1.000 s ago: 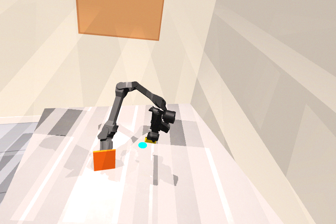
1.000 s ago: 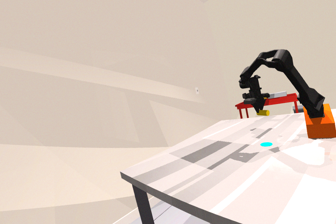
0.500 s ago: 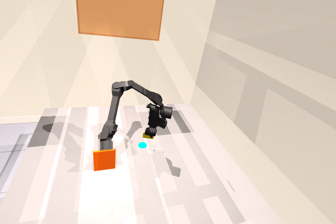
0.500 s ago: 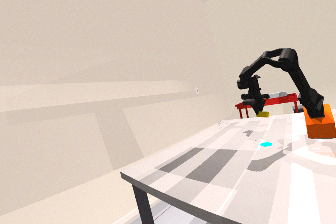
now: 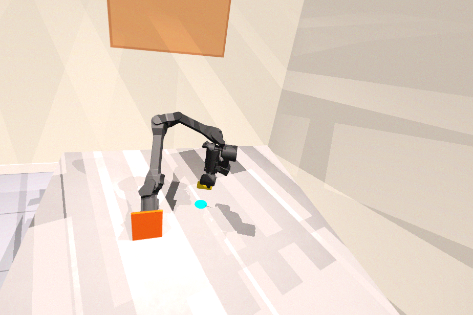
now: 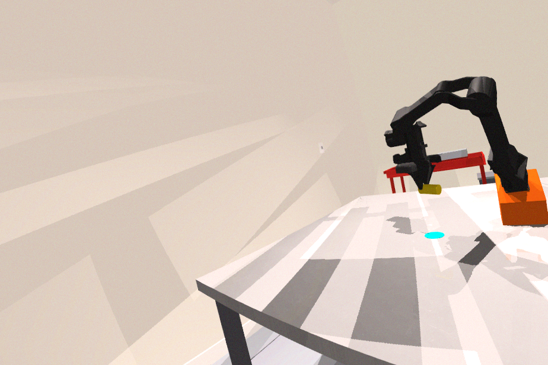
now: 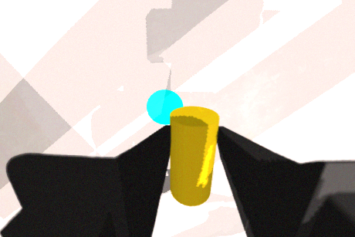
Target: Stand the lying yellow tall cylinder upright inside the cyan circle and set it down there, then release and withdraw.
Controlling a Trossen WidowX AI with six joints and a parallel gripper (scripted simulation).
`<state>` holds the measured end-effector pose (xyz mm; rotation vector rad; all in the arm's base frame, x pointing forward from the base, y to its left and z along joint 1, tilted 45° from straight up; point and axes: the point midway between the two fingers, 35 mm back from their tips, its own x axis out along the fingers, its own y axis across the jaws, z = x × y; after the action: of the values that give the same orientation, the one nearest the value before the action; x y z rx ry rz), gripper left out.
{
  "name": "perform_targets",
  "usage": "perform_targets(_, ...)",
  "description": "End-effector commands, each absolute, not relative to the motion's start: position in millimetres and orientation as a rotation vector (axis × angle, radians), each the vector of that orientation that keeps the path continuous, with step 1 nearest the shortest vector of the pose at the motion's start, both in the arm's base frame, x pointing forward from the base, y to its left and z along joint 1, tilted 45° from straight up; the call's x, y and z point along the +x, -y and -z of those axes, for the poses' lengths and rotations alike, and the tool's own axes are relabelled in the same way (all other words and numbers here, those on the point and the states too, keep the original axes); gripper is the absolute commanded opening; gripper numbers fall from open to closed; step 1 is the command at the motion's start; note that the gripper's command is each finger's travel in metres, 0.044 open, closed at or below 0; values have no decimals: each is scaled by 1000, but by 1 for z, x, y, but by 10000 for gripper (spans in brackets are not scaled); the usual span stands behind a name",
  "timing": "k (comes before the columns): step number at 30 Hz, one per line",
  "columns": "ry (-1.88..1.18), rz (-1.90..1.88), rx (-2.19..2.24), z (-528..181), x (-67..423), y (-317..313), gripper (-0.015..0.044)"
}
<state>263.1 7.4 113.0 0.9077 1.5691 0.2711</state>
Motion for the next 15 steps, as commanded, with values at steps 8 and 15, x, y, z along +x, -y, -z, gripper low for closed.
perform_targets(8,-1576,-299,918,-131,251,-31,105)
perform_targets(15,-1578,-310,918,-138,245,-40,105)
